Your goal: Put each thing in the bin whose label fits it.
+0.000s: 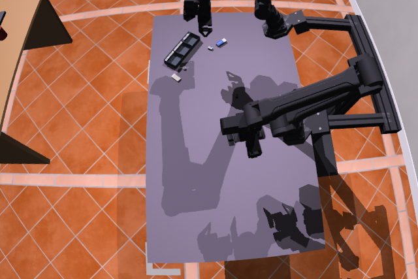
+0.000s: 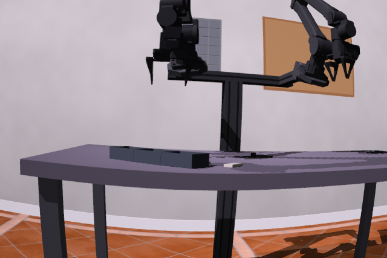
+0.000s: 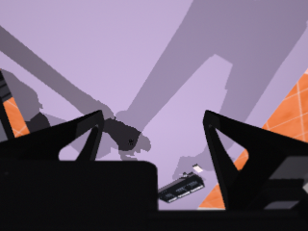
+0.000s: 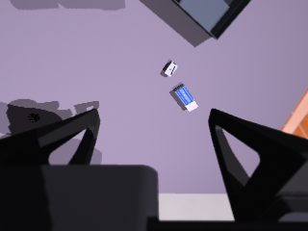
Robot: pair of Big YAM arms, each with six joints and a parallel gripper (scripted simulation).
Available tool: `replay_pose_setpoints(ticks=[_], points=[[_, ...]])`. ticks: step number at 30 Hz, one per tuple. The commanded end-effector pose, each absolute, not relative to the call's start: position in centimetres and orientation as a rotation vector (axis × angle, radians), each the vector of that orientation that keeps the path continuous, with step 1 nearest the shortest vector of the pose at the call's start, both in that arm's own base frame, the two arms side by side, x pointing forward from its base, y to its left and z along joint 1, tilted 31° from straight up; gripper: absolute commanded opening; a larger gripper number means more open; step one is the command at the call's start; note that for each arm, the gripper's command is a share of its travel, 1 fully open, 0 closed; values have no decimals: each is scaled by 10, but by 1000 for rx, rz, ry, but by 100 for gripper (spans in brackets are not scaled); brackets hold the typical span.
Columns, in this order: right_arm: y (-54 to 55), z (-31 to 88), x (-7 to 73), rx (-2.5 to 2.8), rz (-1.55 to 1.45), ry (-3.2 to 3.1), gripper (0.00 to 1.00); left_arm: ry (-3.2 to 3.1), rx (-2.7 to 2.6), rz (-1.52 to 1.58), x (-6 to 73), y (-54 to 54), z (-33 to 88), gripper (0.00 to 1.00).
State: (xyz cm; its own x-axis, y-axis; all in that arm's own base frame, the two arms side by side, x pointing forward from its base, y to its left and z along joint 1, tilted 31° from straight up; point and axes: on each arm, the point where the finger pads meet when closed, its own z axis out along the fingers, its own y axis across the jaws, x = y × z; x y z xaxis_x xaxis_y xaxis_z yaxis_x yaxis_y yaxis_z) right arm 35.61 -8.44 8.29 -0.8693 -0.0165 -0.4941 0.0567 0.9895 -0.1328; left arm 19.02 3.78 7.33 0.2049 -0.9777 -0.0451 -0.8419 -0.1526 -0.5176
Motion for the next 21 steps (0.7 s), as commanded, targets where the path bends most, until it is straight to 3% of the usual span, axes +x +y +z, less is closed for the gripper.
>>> replay_pose_setpoints(ticks=[1,16,21], points=[[-85,92,364,30,-199,2599,100,1677,-2078,-417,187,39,72,100],[-85,93,365,30,-199,2599,100,1677,-2078,-417,187,39,72,100],[-105,92,411,317,-124,2567,100,1677,-2078,-417,187,39,72,100]])
